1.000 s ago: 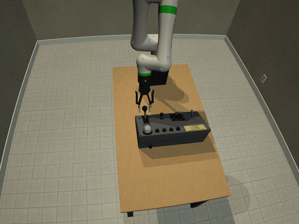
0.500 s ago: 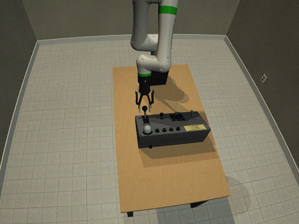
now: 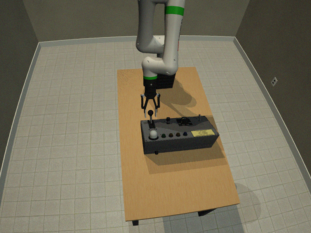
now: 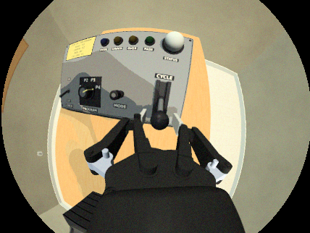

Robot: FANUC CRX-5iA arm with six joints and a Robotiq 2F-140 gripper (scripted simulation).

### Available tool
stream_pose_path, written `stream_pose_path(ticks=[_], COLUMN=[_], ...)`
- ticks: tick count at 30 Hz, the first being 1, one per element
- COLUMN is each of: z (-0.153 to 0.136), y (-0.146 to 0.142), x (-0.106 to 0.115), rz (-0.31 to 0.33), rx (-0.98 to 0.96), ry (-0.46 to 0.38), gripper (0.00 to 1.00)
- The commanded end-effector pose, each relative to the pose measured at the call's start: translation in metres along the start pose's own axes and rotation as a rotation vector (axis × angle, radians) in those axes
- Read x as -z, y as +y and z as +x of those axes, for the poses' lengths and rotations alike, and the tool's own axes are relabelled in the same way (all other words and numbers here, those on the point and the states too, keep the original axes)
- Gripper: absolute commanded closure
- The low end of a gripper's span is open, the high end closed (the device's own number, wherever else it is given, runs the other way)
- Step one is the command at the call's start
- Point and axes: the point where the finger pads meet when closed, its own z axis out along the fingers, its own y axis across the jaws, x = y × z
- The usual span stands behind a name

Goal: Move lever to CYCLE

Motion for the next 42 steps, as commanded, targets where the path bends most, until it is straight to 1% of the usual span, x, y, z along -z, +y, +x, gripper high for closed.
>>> stream_pose_path(ticks=[1,12,13,42], z=[0.0002,0.0002,0.0002,0.0002], y=[0.0001,0.0001,0.0001,0.0001], x=[0.0,0.0,0.0,0.0], rz=[0.0,0.0,0.0,0.0], rx=[0.0,0.0,0.0,0.0], ry=[0.0,0.0,0.0,0.0], gripper=[0.56,0.56,1.0,1.0])
